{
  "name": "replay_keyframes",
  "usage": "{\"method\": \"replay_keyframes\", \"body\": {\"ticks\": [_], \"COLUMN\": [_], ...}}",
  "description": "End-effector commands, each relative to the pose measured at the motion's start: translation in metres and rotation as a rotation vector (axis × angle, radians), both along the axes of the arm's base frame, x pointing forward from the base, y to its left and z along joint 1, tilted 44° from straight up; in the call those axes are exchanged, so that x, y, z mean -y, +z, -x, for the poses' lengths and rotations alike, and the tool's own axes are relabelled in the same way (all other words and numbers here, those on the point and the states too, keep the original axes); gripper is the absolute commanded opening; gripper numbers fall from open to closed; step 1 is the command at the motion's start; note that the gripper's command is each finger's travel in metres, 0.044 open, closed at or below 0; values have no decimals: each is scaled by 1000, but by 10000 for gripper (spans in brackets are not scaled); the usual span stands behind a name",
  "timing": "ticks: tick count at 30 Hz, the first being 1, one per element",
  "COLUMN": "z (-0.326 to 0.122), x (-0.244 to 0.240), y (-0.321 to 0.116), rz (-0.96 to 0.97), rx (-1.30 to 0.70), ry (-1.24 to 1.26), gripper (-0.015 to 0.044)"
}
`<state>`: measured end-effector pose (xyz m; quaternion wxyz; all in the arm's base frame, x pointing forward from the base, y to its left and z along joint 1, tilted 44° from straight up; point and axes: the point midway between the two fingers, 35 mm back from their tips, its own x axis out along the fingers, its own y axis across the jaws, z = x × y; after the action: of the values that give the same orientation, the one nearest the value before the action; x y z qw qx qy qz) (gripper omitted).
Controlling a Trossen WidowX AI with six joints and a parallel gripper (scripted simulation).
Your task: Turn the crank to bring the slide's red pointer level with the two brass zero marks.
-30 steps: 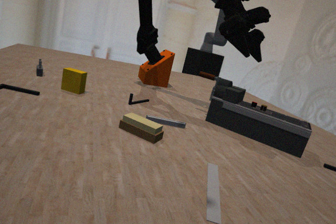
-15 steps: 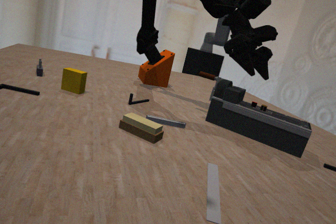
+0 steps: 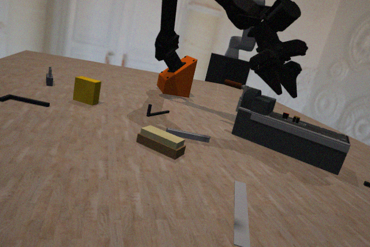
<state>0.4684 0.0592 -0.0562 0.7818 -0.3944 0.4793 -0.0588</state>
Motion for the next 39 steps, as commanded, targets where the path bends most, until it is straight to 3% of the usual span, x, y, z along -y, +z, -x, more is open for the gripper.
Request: {"method": "replay_keyframes", "body": {"ticks": [1,7,19,39], "z": [2,1,-6,76], "x": [0,-3,-42,-7], "y": [-2,1,50,98], "rz": [0,-1,-6,-107], "rx": [-9,-8,-5,-133], "ry": [5,4,5,175], "gripper": [440,440,440,440]}}
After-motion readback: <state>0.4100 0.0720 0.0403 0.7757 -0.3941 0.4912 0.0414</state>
